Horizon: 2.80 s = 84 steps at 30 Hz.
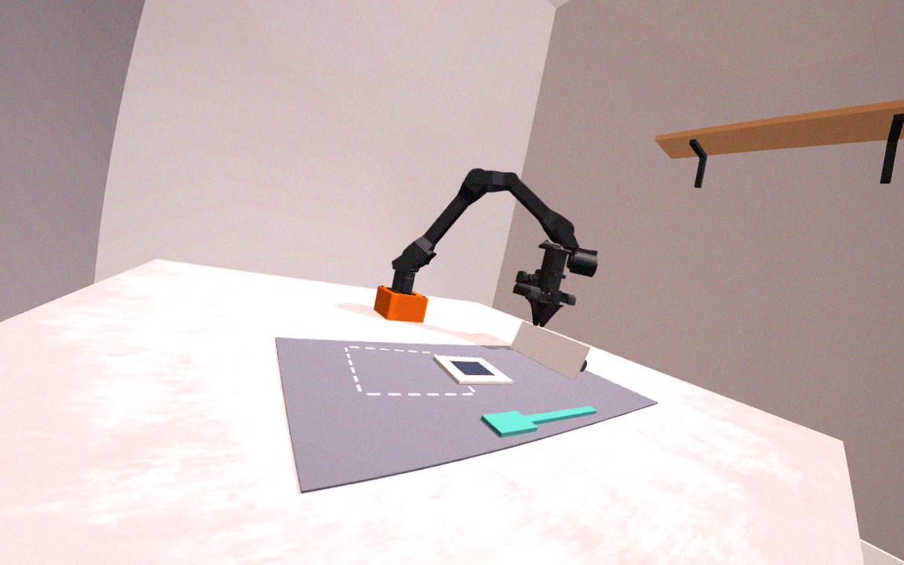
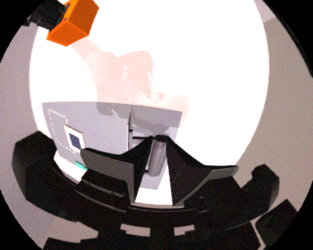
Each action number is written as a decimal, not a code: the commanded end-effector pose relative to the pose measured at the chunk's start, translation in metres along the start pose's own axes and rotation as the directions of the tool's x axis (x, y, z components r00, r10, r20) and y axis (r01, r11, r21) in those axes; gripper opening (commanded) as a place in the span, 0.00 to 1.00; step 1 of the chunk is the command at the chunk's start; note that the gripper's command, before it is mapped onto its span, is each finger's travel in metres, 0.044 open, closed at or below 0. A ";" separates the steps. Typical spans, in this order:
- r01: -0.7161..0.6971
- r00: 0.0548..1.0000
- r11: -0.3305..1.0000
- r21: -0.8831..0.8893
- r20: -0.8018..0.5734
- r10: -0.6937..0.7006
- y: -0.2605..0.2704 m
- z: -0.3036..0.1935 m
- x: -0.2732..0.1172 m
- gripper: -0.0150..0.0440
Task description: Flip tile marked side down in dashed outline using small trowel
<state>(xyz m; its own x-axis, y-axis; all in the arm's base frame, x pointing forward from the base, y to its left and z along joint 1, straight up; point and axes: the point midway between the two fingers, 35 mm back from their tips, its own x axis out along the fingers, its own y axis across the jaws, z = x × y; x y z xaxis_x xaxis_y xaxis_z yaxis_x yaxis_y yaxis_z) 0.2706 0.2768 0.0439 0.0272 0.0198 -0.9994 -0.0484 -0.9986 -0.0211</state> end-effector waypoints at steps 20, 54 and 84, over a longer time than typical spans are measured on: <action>0.005 1.000 1.000 0.002 0.001 -0.005 0.042 0.000 0.005 0.42; -0.003 1.000 1.000 0.002 0.008 0.003 0.115 0.001 0.008 0.42; 0.004 1.000 1.000 0.011 0.004 -0.004 0.034 -0.001 -0.010 0.42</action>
<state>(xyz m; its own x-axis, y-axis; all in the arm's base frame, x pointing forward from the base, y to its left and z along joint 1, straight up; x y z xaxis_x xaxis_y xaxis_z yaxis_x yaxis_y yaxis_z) 0.2693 0.2299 0.0496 0.0172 0.0231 -0.9996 -0.0621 -0.9978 -0.0241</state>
